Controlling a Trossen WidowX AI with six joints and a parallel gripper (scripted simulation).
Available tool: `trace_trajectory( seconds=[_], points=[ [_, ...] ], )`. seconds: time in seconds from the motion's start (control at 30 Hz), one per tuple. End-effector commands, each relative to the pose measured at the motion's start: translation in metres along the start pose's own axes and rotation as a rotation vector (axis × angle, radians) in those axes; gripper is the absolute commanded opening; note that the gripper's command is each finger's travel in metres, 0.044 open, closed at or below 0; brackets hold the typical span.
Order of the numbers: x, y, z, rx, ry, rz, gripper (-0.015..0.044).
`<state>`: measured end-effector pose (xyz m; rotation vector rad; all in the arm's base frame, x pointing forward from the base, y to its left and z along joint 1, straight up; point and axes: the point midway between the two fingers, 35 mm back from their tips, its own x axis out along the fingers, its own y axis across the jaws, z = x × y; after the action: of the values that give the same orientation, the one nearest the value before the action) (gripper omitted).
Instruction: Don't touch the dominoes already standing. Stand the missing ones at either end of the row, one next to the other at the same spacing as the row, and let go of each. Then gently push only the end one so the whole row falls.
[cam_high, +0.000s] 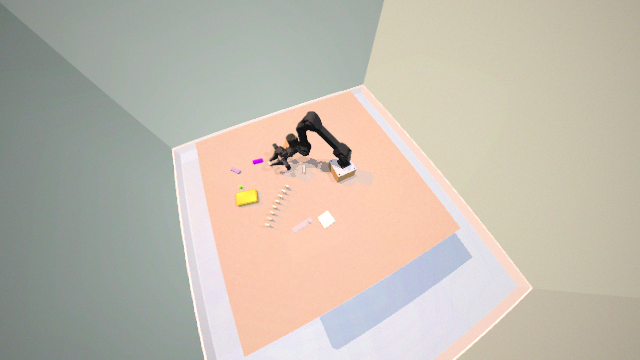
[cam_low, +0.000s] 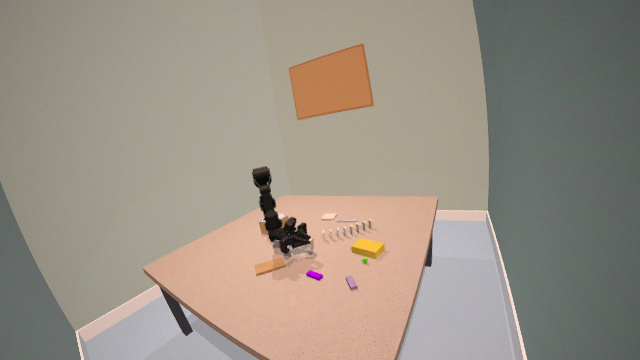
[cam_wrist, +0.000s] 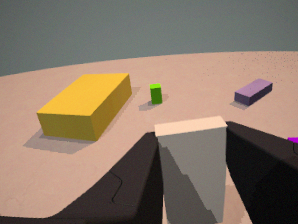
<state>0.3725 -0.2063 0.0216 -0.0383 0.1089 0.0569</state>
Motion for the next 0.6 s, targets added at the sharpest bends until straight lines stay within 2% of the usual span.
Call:
trace_trajectory(
  seconds=[0.0,0.27,0.57],
  points=[
    [0.002,0.001,-0.012,-0.012,0.005,0.007,0.0107],
    [0.005,0.005,-0.041,-0.022,0.019,0.015,0.0107],
    [0.005,0.005,-0.043,-0.023,0.02,0.016,0.0107]
  ],
)
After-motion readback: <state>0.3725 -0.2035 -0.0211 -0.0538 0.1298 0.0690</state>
